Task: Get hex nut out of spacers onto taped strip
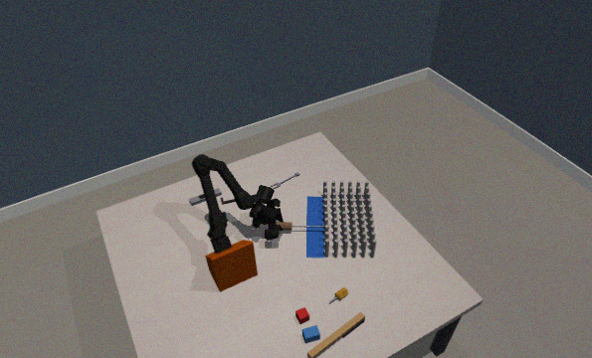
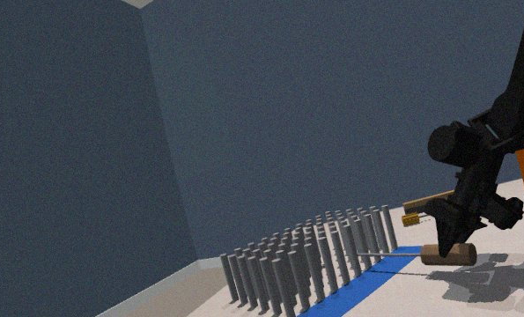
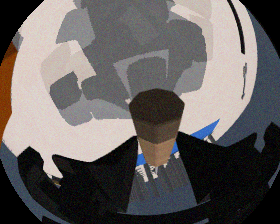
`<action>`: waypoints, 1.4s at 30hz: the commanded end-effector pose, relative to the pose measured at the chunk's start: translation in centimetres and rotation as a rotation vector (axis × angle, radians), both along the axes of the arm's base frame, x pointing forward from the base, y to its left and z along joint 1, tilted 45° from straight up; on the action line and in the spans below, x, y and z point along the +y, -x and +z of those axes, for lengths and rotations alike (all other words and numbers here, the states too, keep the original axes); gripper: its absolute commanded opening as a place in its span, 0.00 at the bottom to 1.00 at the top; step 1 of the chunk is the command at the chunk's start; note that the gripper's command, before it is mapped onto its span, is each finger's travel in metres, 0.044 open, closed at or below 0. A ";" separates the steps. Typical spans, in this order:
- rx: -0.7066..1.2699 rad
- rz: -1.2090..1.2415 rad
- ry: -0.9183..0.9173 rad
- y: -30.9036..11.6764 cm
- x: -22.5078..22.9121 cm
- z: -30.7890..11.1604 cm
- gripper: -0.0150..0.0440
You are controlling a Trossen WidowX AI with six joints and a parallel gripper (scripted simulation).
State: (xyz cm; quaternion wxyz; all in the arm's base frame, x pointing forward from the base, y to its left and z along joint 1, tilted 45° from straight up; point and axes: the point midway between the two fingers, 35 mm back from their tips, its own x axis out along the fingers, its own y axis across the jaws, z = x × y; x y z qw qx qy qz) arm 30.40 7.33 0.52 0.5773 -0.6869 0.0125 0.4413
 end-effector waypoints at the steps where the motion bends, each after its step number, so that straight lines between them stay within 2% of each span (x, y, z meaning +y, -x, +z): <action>1: -0.011 -0.001 0.002 -0.4 -0.2 0.1 0.25; 42: -0.012 0.000 0.003 -2.4 -1.3 -0.7 0.25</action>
